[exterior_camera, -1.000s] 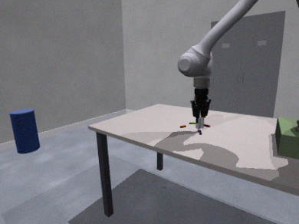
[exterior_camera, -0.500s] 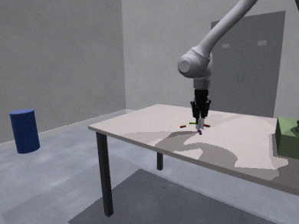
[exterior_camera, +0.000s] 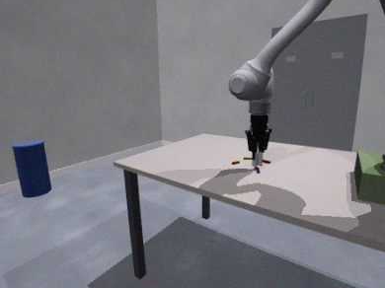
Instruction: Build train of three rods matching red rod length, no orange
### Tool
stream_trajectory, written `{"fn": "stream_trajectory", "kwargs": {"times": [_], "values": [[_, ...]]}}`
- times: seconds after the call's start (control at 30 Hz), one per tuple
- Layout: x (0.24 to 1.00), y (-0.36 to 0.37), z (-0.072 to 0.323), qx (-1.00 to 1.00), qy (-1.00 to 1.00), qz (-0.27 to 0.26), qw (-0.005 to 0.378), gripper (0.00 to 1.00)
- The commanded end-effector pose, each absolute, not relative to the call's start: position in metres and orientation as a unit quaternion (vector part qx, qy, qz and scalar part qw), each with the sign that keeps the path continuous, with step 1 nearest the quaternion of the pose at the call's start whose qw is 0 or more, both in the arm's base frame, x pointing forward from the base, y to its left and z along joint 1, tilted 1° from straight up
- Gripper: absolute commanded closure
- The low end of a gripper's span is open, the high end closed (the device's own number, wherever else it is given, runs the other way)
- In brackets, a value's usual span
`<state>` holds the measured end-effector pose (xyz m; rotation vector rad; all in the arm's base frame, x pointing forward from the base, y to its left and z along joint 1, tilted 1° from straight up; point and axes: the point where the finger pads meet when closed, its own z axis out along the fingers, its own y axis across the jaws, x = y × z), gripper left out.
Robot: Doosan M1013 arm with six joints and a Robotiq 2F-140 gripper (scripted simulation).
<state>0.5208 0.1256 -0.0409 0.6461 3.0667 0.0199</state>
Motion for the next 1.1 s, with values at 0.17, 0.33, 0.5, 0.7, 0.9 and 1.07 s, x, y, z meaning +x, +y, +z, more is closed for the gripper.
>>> {"fn": "stream_trajectory", "kwargs": {"times": [0.17, 0.33, 0.5, 0.7, 0.9, 1.07], "values": [[0.5208, 0.1257, -0.0408, 0.206, 0.978, 0.006, 0.004, 0.85], [0.5208, 0.1257, -0.0408, 0.206, 0.978, 0.006, 0.004, 0.85], [0.5208, 0.1257, -0.0408, 0.206, 0.978, 0.006, 0.004, 0.85], [0.5208, 0.1257, -0.0412, 0.206, 0.978, 0.006, 0.004, 0.85], [0.5208, 0.1257, -0.0444, 0.206, 0.978, 0.006, 0.004, 0.85], [0.5208, 0.1258, -0.0472, 0.206, 0.978, 0.006, 0.004, 0.85]]}}
